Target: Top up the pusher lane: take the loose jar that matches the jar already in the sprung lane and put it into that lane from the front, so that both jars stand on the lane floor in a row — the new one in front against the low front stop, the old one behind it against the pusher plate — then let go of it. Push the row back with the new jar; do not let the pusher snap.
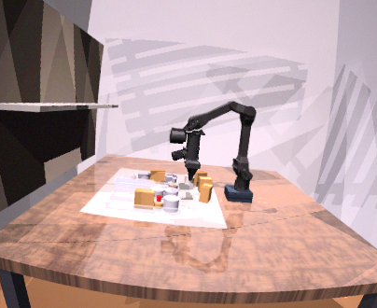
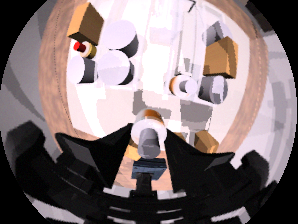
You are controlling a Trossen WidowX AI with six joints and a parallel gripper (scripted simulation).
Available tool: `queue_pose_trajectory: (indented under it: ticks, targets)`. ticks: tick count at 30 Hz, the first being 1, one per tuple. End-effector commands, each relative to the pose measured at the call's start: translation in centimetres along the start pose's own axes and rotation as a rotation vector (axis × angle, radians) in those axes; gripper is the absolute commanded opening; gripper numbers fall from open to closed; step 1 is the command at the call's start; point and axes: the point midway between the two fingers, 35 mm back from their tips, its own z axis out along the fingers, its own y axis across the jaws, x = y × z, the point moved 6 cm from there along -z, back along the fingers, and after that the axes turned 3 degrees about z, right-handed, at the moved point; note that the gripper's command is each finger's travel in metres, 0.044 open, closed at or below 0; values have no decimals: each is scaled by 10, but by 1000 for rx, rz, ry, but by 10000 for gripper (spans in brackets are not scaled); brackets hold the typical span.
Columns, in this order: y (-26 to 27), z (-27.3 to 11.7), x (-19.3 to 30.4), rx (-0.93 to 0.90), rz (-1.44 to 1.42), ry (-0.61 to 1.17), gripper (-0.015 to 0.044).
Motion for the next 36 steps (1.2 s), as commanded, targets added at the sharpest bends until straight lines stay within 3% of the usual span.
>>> queue_pose_trajectory:
  ticks: [1,9,22,36]
  targets:
    - [-19,4,-9,2,-6,-8,0]
    - [-53,12,-20,9,-15,-11,0]
    - [-54,36,-19,9,-15,-10,0]
    - [-53,37,-23,9,-15,-11,0]
